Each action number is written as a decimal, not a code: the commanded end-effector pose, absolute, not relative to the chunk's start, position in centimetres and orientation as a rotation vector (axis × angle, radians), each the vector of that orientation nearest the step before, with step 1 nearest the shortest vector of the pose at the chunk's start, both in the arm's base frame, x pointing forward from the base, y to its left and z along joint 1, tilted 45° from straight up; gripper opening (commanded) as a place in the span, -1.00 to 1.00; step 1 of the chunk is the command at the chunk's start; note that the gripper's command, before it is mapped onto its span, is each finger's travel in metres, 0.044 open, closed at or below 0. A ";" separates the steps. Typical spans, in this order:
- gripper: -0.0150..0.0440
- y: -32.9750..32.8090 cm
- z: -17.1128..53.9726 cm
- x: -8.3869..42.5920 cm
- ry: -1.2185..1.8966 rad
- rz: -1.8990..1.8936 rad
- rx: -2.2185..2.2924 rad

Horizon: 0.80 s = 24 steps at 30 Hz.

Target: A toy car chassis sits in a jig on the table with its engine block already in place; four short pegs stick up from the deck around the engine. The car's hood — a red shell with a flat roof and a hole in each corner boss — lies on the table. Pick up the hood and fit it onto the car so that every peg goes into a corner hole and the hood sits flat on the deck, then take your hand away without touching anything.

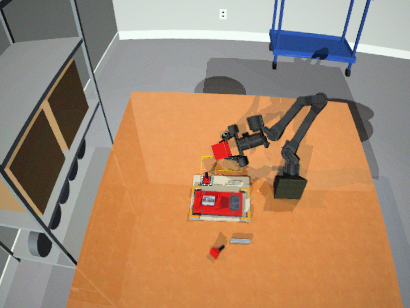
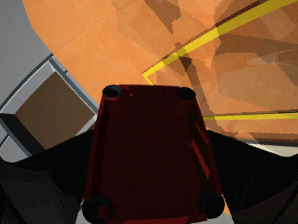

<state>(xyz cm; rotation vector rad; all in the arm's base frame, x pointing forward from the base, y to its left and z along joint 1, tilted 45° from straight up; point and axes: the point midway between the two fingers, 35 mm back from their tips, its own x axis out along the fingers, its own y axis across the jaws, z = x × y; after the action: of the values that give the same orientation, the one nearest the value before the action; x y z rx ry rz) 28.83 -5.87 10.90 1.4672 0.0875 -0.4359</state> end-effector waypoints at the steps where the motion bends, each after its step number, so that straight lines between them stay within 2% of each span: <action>1: -0.49 -6.2 10.3 28.7 0.064 -0.450 1.607; 14: -0.49 -8.0 8.5 28.1 -0.033 -0.487 2.021; 20: -0.49 -7.7 9.0 28.4 -0.016 -0.480 1.935; 24: -0.14 -7.7 9.0 28.4 -0.021 -0.474 1.963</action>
<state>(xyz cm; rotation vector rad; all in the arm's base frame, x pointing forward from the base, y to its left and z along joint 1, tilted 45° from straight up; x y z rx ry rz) 28.38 -7.73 9.05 1.9617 -0.0220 -0.4735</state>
